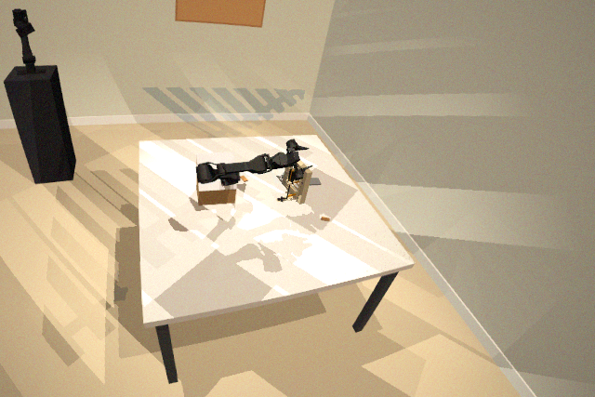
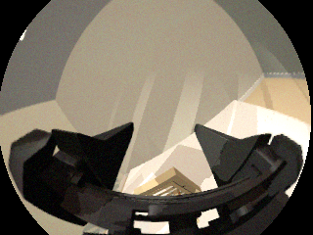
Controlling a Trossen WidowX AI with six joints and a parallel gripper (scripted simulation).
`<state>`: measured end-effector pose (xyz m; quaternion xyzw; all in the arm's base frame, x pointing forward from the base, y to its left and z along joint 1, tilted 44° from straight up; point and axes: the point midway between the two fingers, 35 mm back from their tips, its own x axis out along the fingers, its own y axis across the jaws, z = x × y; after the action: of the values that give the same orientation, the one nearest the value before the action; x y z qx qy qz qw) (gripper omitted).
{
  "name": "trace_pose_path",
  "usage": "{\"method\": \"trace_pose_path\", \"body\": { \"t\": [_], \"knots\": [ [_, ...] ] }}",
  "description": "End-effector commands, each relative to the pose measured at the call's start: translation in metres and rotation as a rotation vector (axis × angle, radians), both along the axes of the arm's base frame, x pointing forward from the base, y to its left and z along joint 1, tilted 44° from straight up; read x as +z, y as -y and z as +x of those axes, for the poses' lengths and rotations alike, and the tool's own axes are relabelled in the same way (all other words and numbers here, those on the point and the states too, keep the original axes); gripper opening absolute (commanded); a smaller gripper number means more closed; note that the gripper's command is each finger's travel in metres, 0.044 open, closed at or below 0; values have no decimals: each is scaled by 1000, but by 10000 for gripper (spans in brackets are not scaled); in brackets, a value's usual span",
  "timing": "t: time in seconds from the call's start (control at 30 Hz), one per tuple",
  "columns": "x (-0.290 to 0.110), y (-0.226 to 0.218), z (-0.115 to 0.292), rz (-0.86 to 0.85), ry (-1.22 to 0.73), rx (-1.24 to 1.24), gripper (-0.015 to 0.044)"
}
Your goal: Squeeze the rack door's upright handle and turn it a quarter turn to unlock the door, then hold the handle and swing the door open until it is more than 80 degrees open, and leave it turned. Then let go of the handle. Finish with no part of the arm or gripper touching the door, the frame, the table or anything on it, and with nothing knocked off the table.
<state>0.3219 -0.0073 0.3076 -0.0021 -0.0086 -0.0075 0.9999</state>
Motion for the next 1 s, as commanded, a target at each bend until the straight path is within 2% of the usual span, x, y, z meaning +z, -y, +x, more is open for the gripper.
{"method": "trace_pose_path", "body": {
  "t": [0.0,0.13,0.53,0.97],
  "knots": [
    [-1,0,1,1,-5,-1,374],
    [-13,0,12,18,-97,-19,284],
    [-61,-2,40,42,-427,-97,284],
    [-112,-7,51,10,-771,-195,284]
  ]
}}
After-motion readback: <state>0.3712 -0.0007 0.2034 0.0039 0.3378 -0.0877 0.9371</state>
